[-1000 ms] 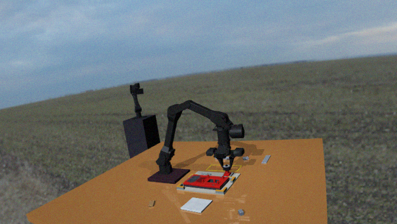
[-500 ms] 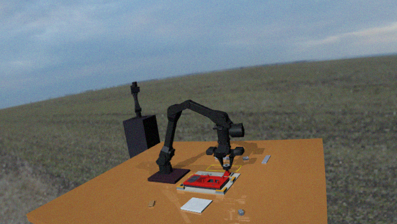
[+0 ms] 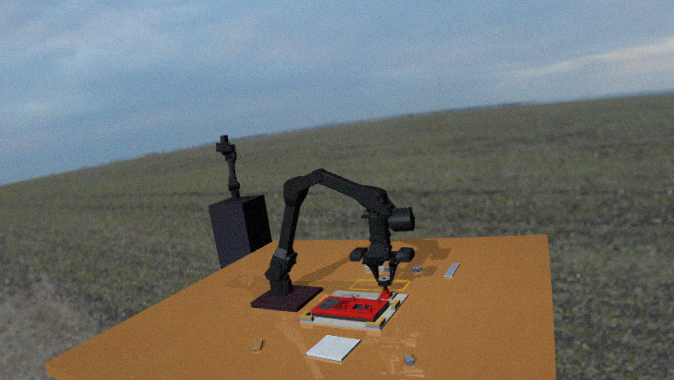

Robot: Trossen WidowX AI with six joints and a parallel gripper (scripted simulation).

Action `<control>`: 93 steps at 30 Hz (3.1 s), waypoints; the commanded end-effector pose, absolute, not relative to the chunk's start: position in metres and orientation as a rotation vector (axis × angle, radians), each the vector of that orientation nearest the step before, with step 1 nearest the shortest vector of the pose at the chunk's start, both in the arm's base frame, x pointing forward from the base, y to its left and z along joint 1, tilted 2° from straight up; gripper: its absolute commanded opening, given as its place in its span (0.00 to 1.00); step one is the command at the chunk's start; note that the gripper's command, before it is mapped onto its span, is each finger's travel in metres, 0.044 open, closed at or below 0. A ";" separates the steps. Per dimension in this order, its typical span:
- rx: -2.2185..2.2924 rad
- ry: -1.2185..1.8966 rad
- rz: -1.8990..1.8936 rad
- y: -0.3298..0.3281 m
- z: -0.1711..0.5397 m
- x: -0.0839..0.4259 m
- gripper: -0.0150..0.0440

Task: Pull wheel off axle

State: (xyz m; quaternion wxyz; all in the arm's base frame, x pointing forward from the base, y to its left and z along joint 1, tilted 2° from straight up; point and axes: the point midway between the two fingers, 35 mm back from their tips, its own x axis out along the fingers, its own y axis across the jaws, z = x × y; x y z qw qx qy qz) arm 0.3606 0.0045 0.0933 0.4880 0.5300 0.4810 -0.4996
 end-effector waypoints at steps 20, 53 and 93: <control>1.293 1.159 -1.212 0.004 0.105 0.361 0.25; 1.294 1.158 -1.213 0.004 0.145 0.357 0.25; 1.298 1.167 -1.212 0.111 0.133 0.307 0.25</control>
